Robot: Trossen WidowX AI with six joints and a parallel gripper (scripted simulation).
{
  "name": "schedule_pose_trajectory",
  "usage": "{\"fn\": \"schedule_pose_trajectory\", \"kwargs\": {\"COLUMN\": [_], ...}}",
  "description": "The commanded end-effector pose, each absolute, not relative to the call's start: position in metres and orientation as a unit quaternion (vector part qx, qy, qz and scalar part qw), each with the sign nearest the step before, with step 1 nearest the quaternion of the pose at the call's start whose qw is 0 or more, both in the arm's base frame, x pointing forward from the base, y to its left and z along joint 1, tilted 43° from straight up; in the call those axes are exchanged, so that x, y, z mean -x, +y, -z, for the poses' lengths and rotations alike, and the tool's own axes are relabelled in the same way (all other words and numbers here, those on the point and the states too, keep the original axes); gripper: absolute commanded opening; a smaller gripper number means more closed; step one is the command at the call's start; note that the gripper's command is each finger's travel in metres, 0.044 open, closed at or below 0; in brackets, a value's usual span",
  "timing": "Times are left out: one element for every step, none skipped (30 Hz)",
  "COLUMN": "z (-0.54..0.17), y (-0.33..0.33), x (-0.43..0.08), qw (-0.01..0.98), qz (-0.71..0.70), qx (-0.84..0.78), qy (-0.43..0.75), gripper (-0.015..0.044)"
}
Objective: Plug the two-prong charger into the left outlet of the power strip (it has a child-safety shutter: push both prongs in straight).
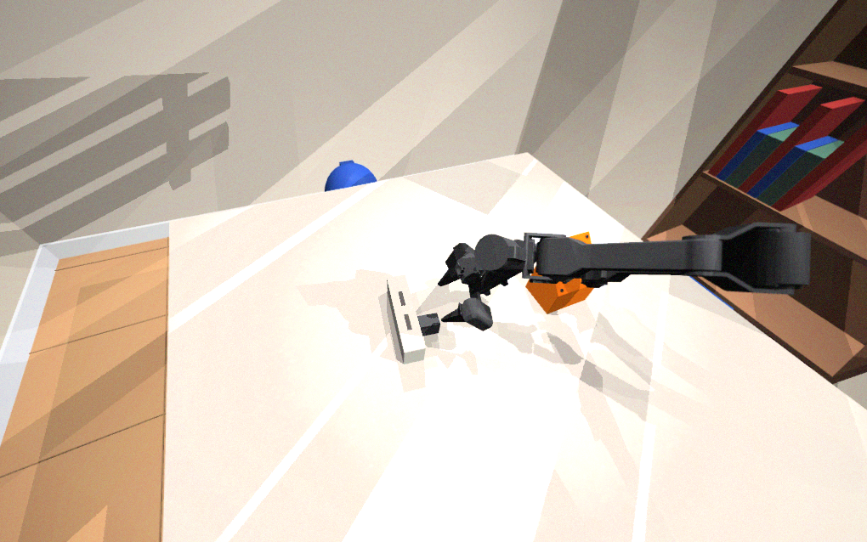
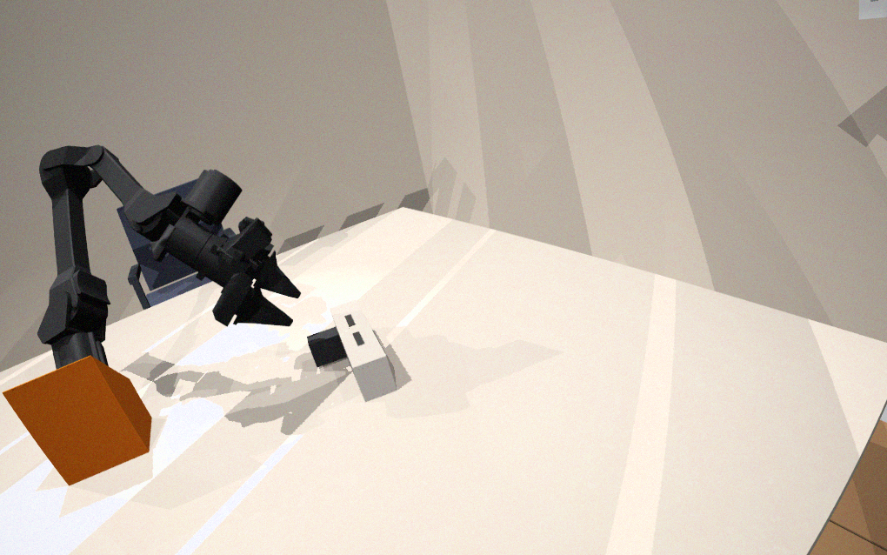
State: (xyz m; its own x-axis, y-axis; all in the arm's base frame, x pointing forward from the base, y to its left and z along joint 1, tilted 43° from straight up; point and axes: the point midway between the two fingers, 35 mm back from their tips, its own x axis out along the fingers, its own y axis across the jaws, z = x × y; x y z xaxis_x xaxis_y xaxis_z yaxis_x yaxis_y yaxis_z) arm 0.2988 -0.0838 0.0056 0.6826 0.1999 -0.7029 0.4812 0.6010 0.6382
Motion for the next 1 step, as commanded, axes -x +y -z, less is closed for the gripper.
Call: {"fn": "schedule_pose_trajectory", "kwargs": {"z": [-0.0057], "y": [-0.0845], "x": [-0.2988], "qw": [0.806], "qz": [0.090], "qx": [-0.439], "qy": [0.387], "gripper": [0.0440]}}
